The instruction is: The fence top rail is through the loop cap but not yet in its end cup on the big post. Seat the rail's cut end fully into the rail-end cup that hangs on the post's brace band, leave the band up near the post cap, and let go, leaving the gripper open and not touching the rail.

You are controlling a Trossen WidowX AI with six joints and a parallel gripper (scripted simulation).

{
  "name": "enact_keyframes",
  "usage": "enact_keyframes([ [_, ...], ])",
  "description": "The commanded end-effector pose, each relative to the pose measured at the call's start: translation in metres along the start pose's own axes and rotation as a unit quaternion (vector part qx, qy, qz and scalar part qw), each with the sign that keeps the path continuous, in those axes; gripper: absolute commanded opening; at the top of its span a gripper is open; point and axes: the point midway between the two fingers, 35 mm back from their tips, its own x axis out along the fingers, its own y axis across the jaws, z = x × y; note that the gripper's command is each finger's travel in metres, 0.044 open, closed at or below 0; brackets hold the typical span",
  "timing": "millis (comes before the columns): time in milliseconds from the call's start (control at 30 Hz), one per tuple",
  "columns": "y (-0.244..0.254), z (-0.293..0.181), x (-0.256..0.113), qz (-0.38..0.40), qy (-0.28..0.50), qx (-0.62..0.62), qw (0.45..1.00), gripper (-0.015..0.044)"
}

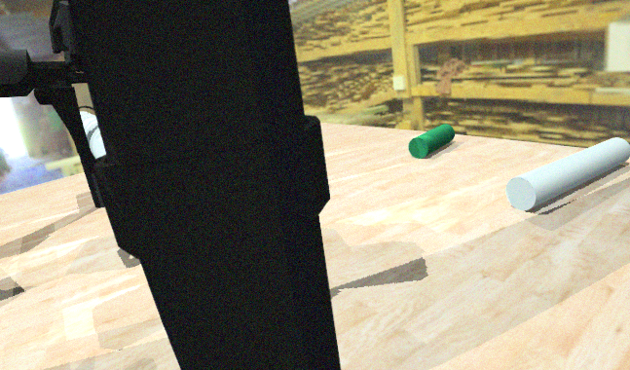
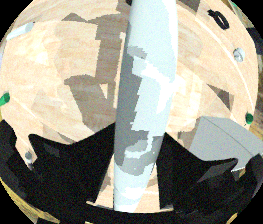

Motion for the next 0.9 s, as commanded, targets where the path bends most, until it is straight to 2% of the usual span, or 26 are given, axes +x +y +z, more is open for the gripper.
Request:
enact_keyframes([
  [0,0.0069,0.0113,-0.0100,0.011,-0.014,0.000,1.000,0.0000],
  [867,0.0108,0.0128,-0.0165,0.011,-0.014,0.000,1.000,0.0000],
])
